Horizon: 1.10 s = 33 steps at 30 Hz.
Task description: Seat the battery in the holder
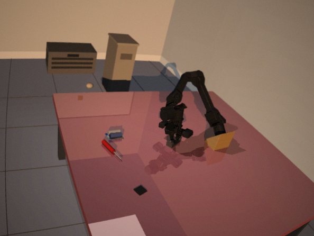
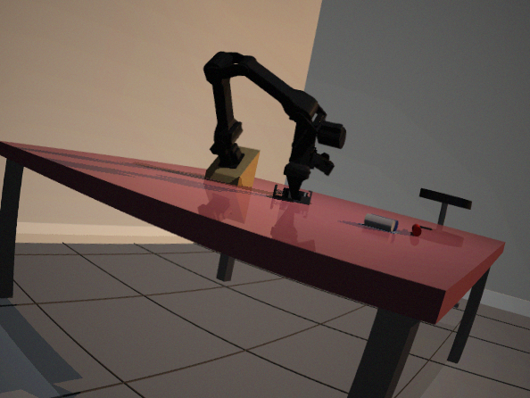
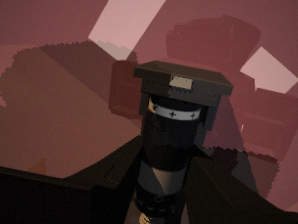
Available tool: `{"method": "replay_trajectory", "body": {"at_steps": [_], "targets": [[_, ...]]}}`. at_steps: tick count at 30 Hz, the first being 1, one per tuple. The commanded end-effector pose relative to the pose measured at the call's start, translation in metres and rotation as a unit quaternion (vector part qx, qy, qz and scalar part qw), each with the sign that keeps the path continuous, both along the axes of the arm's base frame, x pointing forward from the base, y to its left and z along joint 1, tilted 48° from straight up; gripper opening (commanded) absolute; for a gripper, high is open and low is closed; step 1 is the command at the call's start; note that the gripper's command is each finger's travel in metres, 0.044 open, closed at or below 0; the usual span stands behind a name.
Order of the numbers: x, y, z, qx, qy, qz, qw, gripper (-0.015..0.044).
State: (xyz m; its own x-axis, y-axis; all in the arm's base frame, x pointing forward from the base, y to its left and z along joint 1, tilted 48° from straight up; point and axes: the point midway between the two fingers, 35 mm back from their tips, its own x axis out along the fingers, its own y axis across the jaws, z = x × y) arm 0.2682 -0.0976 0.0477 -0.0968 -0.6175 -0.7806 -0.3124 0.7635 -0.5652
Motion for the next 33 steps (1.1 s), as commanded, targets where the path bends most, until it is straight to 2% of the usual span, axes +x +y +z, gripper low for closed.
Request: {"method": "replay_trajectory", "body": {"at_steps": [1, 14, 18, 31, 33], "targets": [[0.004, 0.000, 0.000, -0.001, -0.002, -0.002, 1.000, 0.0084], [0.005, 0.001, 0.001, 0.000, -0.003, -0.002, 1.000, 0.0084], [0.005, 0.001, 0.001, 0.000, -0.003, -0.002, 1.000, 0.0186], [0.006, 0.012, 0.011, 0.000, -0.001, 0.000, 1.000, 0.0186], [0.006, 0.014, 0.012, -0.001, 0.001, 0.002, 1.000, 0.0239]]}}
